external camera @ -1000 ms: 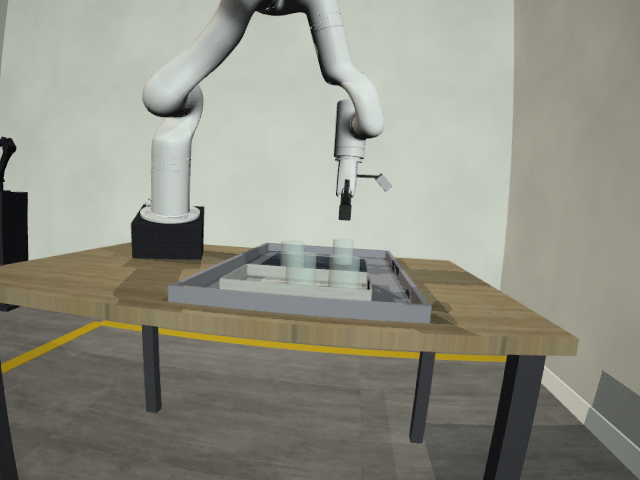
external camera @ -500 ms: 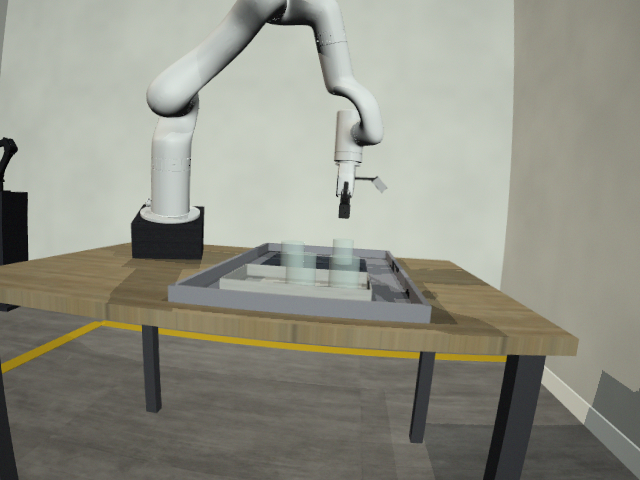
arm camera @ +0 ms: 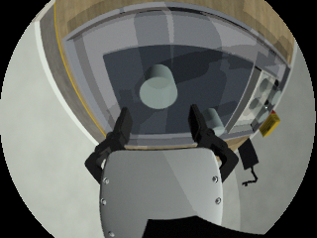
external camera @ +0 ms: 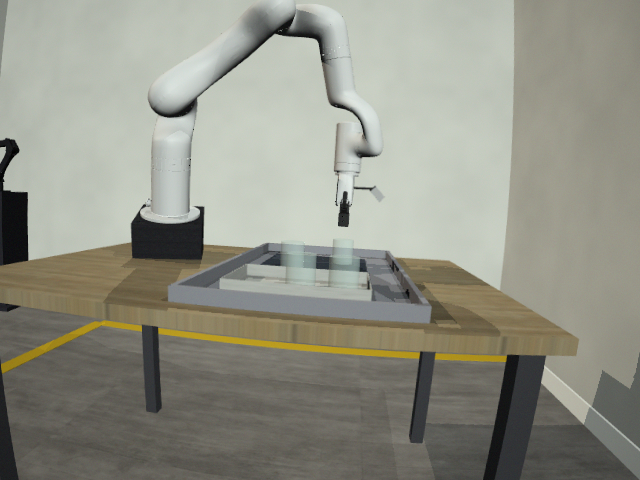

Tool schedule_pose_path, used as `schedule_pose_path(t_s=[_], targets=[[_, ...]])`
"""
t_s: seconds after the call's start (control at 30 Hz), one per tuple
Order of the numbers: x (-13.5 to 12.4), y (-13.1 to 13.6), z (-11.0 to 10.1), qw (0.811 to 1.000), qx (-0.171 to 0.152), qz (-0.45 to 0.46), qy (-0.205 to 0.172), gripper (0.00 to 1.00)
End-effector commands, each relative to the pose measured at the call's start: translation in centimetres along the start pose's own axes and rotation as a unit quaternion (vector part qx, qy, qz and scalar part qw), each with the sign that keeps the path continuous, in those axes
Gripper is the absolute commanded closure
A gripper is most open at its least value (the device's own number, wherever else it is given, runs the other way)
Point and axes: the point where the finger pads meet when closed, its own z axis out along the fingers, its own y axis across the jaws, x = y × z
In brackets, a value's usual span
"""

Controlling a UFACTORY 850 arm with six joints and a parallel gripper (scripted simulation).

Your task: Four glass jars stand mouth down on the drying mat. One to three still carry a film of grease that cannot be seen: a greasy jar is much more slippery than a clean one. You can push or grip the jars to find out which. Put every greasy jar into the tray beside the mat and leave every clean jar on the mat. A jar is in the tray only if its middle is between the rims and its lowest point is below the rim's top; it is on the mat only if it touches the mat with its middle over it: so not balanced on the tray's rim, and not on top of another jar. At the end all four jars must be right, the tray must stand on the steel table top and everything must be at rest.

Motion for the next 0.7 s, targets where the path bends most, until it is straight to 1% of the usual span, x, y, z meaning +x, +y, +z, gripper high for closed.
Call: schedule_pose_path(t_s=[0.0,0.4,0.57,0.67], targets=[[0.2,-0.1,2.8,1.0,-0.001,0.0,0.003,0.0],[0.2,-0.1,2.8,1.0,-0.001,0.0,0.003,0.0],[0.2,-0.1,3.8,1.0,-0.001,0.0,0.003,0.0],[0.2,-0.1,4.0,1.0,-0.001,0.0,0.003,0.0]])
